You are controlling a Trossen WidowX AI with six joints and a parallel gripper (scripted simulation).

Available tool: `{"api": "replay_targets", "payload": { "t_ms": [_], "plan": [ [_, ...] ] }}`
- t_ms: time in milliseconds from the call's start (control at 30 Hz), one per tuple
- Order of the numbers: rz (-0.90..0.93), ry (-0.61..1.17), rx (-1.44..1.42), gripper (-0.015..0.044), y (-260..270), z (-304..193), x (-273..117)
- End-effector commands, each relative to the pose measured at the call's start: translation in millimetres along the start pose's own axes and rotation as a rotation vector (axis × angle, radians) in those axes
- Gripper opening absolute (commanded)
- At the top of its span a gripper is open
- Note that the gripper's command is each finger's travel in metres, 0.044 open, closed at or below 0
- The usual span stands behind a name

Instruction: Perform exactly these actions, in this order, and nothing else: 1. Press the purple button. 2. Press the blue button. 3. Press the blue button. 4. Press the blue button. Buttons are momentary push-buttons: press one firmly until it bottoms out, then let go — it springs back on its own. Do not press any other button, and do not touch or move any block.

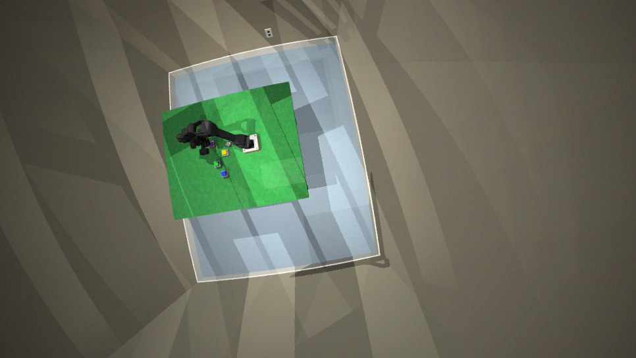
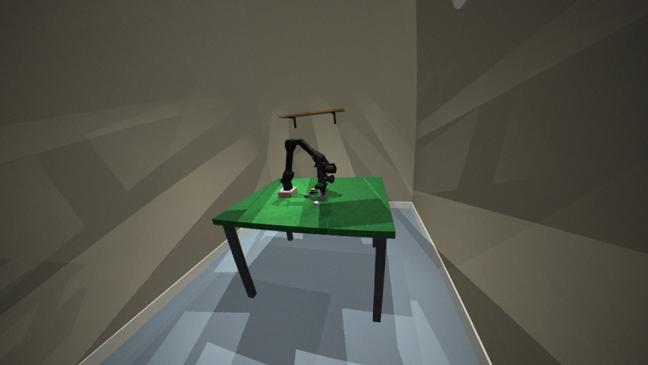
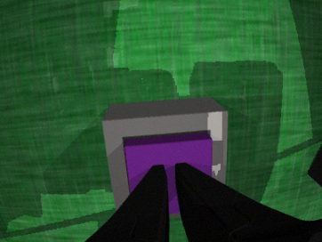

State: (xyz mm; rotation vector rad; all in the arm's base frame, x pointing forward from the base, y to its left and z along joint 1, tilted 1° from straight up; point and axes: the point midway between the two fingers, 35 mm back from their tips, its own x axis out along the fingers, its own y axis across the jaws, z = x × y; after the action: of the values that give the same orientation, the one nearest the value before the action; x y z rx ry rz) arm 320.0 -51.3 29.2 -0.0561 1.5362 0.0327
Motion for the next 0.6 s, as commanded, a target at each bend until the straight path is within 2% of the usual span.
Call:
{"api": "replay_targets", "payload": {
  "t_ms": [0,167,300,500,567],
  "plan": [
    [-0.004,0.008,-0.006,0.0020,0,-2,2],
    [-0.004,0.008,-0.006,0.0020,0,-2,2],
    [-0.003,0.008,-0.006,0.0020,0,-2,-29],
    [-0.004,0.008,-0.006,0.0020,0,-2,-34],
    [-0.004,0.008,-0.006,0.0020,-1,0,-55]
  ]
}}
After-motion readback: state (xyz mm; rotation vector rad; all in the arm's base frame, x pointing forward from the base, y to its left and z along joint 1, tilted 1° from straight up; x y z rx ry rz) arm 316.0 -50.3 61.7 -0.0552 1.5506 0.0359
